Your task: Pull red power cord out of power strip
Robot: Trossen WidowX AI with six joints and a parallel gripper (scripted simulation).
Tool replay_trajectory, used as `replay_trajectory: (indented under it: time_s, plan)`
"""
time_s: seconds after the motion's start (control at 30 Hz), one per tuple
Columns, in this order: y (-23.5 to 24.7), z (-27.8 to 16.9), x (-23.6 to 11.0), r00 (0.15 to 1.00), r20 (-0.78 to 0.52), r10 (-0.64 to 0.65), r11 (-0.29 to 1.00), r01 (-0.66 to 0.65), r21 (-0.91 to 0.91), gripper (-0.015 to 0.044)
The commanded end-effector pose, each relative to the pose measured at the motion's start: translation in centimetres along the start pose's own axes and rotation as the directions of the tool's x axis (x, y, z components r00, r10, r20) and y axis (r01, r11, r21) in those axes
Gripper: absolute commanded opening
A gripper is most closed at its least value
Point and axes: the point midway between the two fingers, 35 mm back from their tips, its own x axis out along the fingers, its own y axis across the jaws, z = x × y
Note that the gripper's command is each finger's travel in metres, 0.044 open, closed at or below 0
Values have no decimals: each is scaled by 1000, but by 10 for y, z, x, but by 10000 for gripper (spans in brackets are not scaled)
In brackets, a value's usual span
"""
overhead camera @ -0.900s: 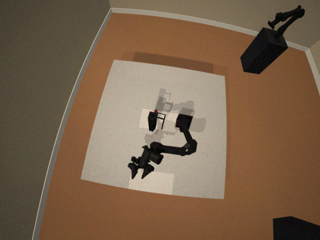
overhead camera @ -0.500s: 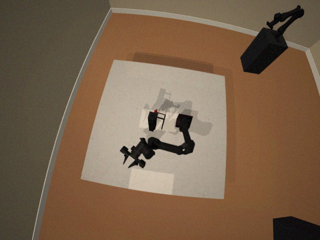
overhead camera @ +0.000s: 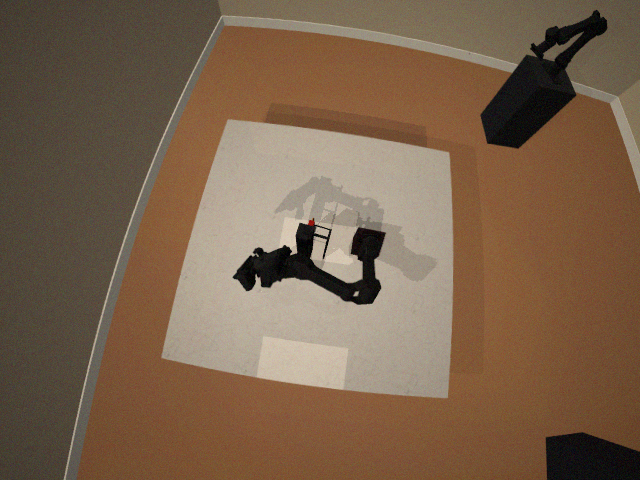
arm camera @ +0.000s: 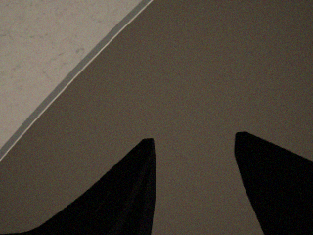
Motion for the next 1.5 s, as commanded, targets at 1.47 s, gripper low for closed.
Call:
replay_trajectory:
  time_s: [1.47]
  plan:
    - [323,2,-230,451,569,688,36,761,-647,160]
